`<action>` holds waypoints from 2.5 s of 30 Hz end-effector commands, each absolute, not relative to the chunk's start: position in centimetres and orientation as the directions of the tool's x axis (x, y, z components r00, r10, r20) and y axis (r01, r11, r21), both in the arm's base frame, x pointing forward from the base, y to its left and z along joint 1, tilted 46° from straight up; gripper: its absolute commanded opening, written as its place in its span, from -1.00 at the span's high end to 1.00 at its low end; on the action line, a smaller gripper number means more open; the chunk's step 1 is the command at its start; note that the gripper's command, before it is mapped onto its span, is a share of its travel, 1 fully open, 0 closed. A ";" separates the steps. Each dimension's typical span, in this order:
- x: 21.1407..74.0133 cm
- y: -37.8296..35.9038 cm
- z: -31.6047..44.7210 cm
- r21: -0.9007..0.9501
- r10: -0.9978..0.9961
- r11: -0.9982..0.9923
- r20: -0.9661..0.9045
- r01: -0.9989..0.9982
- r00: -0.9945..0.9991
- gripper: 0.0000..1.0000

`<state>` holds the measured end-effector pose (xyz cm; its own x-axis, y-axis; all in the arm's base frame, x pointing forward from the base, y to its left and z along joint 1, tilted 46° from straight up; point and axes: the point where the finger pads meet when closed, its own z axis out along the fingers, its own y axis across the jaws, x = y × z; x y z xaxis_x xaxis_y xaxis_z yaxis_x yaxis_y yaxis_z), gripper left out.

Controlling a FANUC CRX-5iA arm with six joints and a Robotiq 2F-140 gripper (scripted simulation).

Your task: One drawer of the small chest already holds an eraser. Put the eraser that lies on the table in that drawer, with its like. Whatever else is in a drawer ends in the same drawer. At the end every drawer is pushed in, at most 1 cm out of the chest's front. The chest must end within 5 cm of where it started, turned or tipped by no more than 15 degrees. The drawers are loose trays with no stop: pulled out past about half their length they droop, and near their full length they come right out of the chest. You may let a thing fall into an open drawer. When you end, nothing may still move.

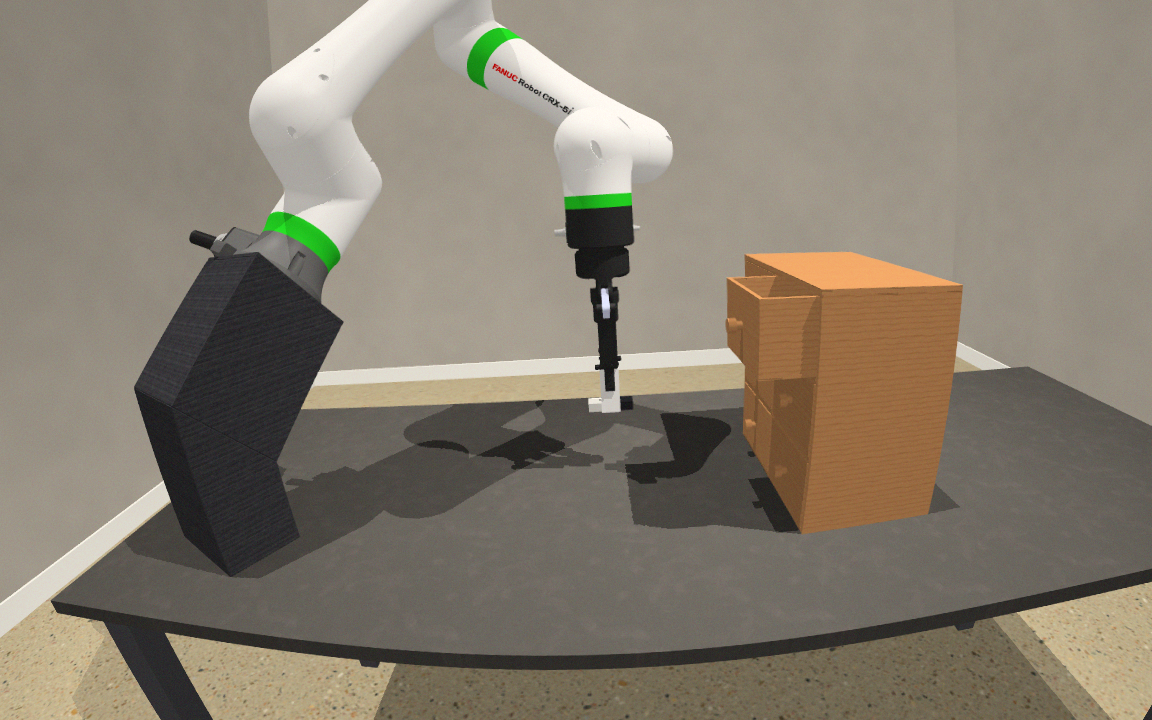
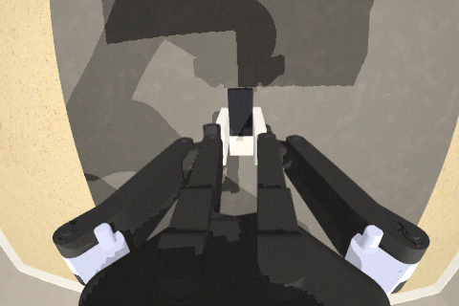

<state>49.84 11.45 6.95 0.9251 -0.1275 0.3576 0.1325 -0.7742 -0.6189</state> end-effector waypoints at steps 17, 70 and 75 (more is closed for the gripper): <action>52.1 6.3 3.5 -0.630 -0.724 -0.307 -0.332 -0.713 0.604 0.77; 52.4 0.3 2.3 0.617 0.122 0.774 -0.363 -0.140 -0.924 0.77; 51.8 -0.8 3.5 0.617 0.122 0.774 -0.363 -0.140 -0.924 0.77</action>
<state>52.14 -0.14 2.76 -0.9236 0.1222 -0.3634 -0.1404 0.7742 0.6172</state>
